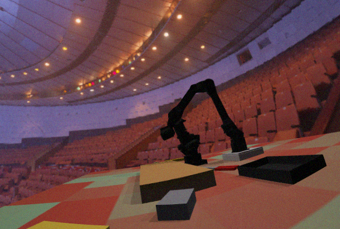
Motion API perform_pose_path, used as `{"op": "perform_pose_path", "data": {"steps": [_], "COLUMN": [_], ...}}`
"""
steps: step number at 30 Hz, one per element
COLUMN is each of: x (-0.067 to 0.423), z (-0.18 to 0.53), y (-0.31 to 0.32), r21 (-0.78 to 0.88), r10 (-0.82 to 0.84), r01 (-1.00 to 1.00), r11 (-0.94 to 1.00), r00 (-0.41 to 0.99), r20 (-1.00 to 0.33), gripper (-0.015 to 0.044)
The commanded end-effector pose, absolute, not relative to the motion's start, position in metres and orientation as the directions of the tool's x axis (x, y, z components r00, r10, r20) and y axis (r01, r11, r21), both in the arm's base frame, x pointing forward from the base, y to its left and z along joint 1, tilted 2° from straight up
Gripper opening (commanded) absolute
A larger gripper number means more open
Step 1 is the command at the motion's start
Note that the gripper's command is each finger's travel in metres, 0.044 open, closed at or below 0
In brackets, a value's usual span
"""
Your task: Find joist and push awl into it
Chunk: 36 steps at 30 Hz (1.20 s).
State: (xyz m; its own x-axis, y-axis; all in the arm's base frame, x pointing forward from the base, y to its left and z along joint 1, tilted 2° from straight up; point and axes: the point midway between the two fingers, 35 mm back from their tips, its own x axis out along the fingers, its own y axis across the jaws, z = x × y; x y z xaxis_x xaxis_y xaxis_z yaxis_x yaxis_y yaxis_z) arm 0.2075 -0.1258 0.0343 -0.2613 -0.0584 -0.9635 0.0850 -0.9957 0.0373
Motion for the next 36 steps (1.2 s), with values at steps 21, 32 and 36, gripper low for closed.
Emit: {"op": "perform_pose_path", "data": {"steps": [21,32,36], "x": [0.207,0.21,0.211], "z": [0.032,0.051,0.075], "y": [-0.125,-0.126,-0.126], "r21": [0.035,0.035,0.035], "r10": [-0.055,-0.056,-0.056], "r01": [0.084,0.084,0.084], "r11": [-0.996,-0.996,-0.996], "r00": [-0.262,-0.262,-0.262], "r20": [-0.963,-0.964,-0.964], "gripper": [0.0195,0.0004,0.0]}}
